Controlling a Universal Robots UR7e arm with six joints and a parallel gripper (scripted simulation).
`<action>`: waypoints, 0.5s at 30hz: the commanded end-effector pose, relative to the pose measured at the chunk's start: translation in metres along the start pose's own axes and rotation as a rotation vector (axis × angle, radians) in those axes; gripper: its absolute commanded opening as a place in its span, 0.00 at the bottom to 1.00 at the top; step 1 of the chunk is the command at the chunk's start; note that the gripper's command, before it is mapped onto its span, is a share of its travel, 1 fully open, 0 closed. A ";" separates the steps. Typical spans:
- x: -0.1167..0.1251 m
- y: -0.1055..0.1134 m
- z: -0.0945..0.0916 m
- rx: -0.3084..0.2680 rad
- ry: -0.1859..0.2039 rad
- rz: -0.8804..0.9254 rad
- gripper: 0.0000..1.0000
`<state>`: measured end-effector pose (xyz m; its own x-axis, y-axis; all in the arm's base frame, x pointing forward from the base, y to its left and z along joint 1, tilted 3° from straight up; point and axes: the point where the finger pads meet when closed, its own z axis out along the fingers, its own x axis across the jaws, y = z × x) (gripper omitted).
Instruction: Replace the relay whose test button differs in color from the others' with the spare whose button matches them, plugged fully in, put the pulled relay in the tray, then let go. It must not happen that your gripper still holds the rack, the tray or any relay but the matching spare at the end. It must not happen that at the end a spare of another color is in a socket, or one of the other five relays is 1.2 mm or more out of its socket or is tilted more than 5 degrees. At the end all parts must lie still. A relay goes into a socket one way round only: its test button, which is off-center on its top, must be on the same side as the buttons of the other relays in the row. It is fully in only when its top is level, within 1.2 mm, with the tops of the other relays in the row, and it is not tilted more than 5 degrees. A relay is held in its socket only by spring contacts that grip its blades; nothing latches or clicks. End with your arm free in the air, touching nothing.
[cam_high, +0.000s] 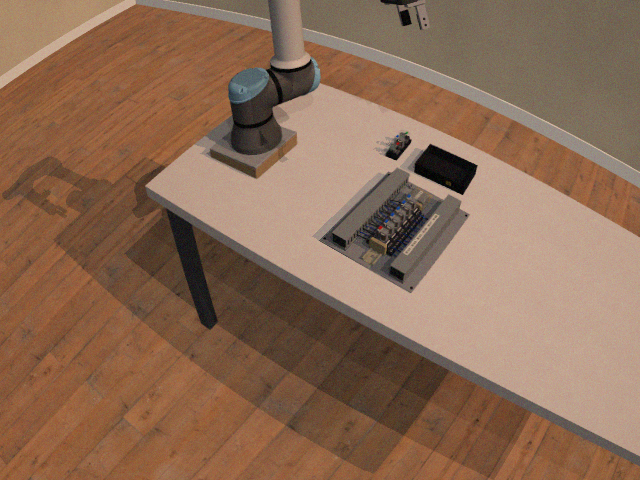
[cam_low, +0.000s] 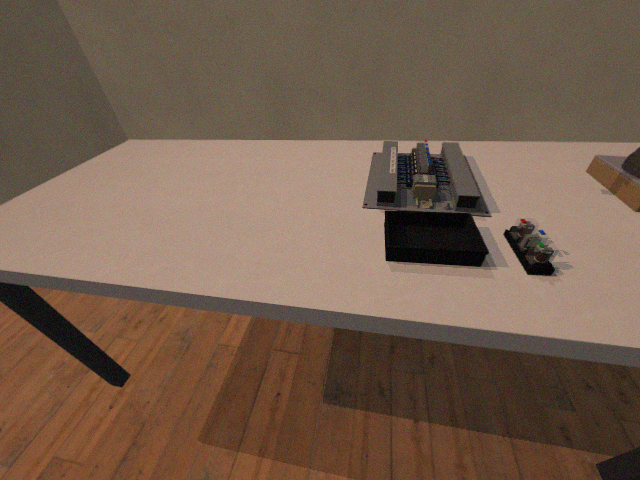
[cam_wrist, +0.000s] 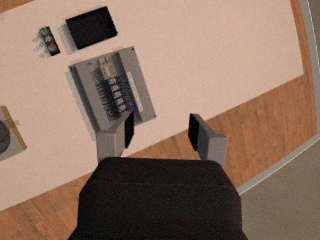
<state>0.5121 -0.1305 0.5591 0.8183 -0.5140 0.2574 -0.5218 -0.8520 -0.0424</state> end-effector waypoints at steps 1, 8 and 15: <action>0.001 0.000 -0.001 -0.014 -0.129 -0.139 1.00; 0.001 0.000 -0.001 -0.014 -0.129 -0.139 1.00; 0.001 0.000 0.000 -0.020 -0.183 -0.200 1.00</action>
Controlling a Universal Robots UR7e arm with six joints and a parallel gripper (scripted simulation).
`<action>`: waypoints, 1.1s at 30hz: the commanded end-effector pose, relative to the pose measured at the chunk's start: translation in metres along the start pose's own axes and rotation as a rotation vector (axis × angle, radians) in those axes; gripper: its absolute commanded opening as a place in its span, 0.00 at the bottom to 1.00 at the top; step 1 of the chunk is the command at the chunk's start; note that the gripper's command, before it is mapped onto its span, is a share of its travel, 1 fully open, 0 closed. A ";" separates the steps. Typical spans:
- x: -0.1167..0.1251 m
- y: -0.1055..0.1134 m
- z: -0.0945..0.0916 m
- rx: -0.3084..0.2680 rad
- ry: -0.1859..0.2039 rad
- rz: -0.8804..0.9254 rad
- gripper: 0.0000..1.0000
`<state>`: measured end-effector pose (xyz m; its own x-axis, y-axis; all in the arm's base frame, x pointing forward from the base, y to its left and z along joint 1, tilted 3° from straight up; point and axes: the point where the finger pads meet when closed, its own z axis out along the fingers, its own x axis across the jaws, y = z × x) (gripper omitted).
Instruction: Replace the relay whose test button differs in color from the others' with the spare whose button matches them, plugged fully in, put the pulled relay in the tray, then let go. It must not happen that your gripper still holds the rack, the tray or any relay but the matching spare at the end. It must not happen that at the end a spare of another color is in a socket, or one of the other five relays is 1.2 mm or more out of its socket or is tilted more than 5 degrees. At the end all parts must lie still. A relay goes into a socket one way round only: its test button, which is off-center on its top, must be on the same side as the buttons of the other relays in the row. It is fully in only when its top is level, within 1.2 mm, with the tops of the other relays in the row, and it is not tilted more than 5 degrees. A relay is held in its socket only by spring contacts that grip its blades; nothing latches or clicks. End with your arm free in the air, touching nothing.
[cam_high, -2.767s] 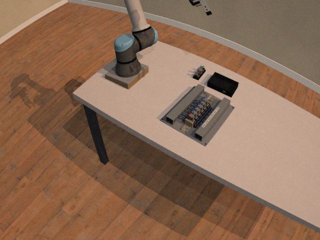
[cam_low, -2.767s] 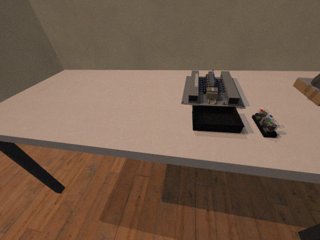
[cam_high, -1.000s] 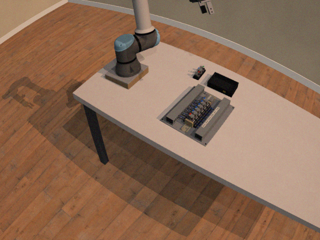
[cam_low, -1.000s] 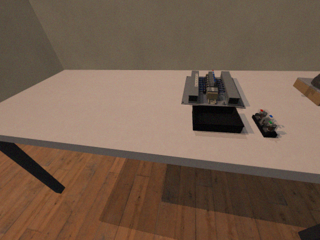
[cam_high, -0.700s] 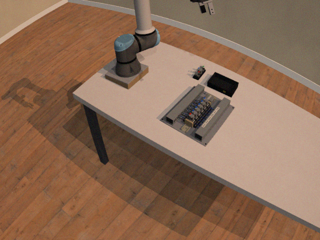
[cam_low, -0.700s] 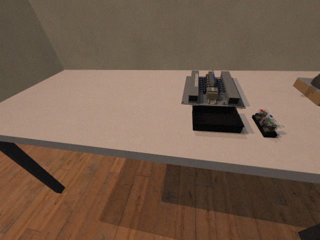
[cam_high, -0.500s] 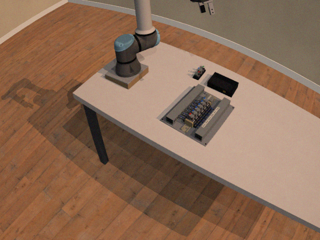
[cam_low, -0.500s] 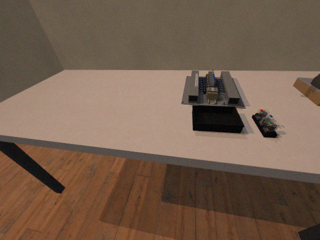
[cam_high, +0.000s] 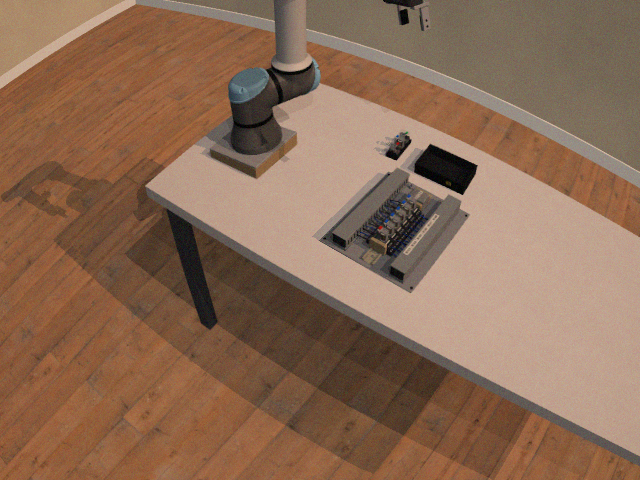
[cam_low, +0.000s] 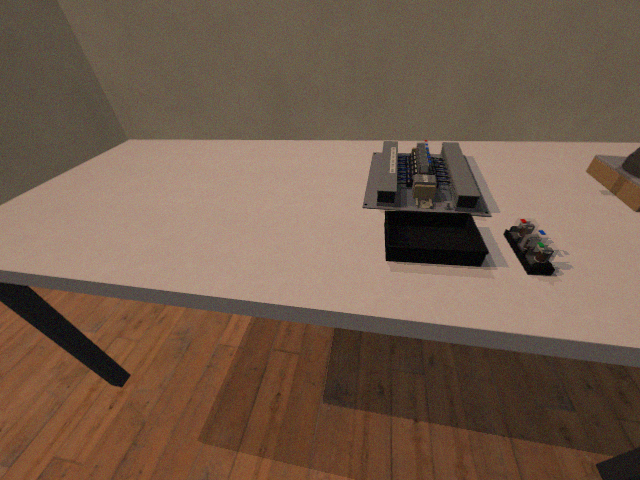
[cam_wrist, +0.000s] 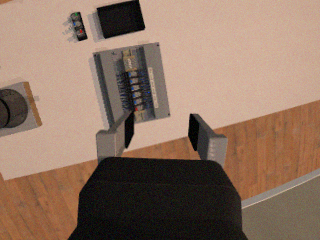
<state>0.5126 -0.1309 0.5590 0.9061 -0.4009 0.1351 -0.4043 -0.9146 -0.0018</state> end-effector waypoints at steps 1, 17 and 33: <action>0.000 0.000 -0.001 -0.010 -0.087 -0.095 1.00; 0.000 0.000 -0.001 -0.017 -0.157 -0.173 1.00; -0.002 0.001 0.011 -0.020 -0.182 -0.196 1.00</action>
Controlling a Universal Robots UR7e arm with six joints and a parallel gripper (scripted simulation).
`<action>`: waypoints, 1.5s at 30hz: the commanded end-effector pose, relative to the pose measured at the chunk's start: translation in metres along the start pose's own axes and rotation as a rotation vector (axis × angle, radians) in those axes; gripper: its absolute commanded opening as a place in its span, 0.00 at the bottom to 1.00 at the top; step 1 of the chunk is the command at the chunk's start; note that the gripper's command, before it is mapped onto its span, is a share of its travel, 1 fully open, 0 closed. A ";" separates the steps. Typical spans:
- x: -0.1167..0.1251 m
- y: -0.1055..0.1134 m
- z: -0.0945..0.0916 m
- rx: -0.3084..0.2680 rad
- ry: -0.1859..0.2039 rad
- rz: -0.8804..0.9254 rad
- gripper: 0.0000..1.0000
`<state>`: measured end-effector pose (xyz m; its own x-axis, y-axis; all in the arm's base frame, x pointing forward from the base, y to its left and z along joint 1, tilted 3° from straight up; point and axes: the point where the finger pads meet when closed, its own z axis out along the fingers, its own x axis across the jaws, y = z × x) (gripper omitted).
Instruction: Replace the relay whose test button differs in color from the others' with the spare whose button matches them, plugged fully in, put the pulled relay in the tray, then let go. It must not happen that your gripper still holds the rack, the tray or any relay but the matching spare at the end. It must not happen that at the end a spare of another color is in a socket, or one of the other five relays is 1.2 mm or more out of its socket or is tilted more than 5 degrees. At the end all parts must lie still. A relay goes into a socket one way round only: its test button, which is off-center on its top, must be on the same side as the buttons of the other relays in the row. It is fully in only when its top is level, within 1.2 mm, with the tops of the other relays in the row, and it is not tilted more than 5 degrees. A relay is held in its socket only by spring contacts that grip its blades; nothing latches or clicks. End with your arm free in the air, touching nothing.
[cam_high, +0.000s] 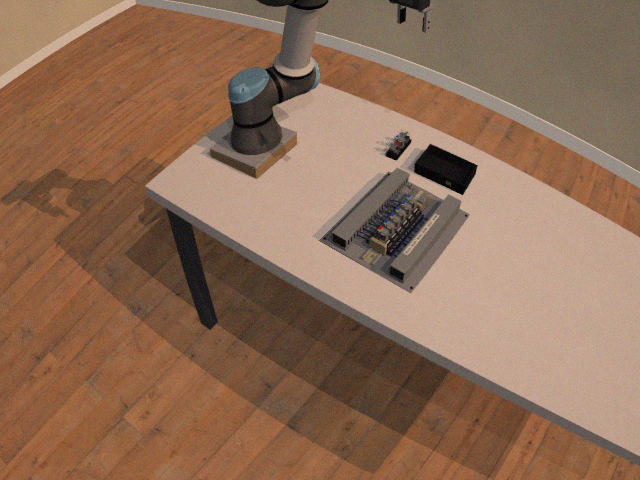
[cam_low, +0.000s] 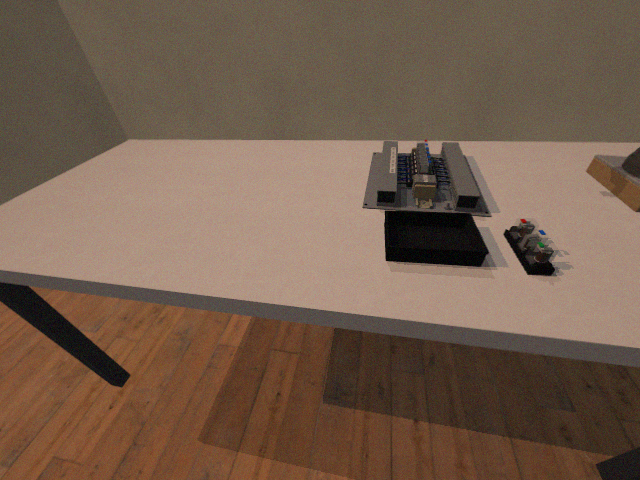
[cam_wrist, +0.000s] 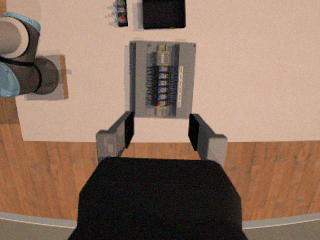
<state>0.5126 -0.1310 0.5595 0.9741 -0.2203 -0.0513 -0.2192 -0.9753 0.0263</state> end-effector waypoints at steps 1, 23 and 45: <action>0.000 0.000 0.023 0.000 0.001 0.000 1.00; 0.000 0.000 0.117 0.000 0.000 -0.001 1.00; -0.001 0.000 0.175 0.000 0.000 -0.001 1.00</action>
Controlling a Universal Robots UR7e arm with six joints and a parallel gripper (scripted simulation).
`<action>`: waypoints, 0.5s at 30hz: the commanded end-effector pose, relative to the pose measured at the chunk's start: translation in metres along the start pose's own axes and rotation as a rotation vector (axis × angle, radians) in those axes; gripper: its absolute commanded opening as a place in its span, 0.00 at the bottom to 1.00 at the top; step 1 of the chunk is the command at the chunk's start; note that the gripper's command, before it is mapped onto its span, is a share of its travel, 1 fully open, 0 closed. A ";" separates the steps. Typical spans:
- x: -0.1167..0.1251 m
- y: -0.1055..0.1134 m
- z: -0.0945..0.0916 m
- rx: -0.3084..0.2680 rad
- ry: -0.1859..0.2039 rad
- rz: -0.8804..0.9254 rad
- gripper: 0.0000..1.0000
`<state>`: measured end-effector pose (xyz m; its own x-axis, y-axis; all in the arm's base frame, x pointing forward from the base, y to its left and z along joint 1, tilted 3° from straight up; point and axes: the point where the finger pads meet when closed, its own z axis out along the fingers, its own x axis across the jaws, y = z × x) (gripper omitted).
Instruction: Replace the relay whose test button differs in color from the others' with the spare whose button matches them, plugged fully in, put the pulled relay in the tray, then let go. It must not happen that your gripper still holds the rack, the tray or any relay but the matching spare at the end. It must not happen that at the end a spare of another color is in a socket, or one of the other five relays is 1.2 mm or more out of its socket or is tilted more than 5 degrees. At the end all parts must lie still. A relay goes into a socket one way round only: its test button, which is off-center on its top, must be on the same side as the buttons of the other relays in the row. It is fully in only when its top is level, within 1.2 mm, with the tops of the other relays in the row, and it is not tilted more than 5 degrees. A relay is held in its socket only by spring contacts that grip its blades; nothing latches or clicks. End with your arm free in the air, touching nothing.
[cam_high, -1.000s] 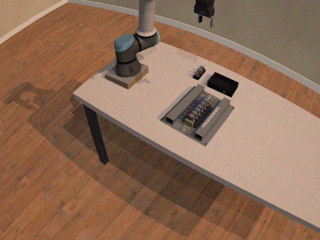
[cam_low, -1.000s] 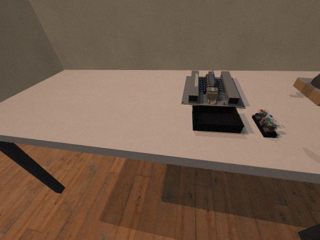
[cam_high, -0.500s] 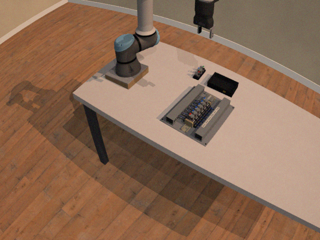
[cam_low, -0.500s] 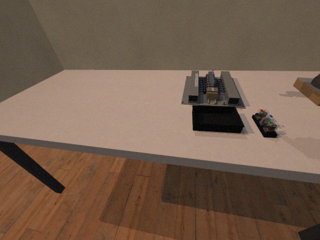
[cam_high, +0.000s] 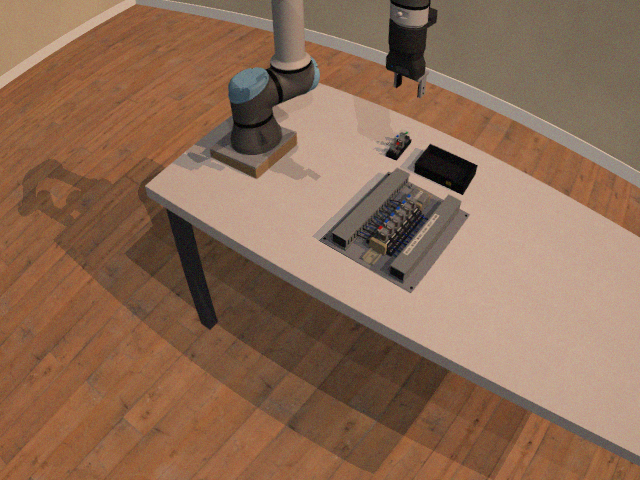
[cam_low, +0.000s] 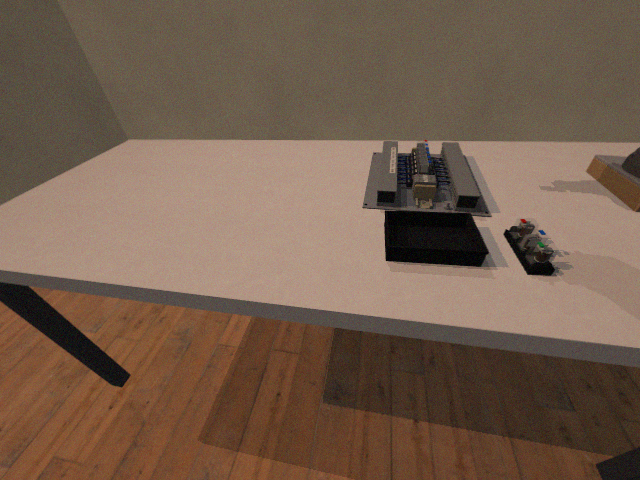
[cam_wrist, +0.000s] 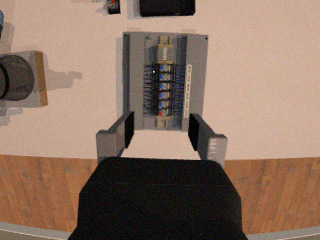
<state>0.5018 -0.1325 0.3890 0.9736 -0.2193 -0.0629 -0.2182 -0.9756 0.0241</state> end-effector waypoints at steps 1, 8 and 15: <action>0.001 0.000 0.004 -0.003 0.012 0.000 1.00; 0.001 0.001 0.039 -0.002 0.010 0.000 1.00; 0.002 0.001 0.063 -0.003 0.012 0.000 1.00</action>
<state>0.4981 -0.1329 0.3357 0.9736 -0.2193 -0.0632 -0.2182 -0.9756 0.0239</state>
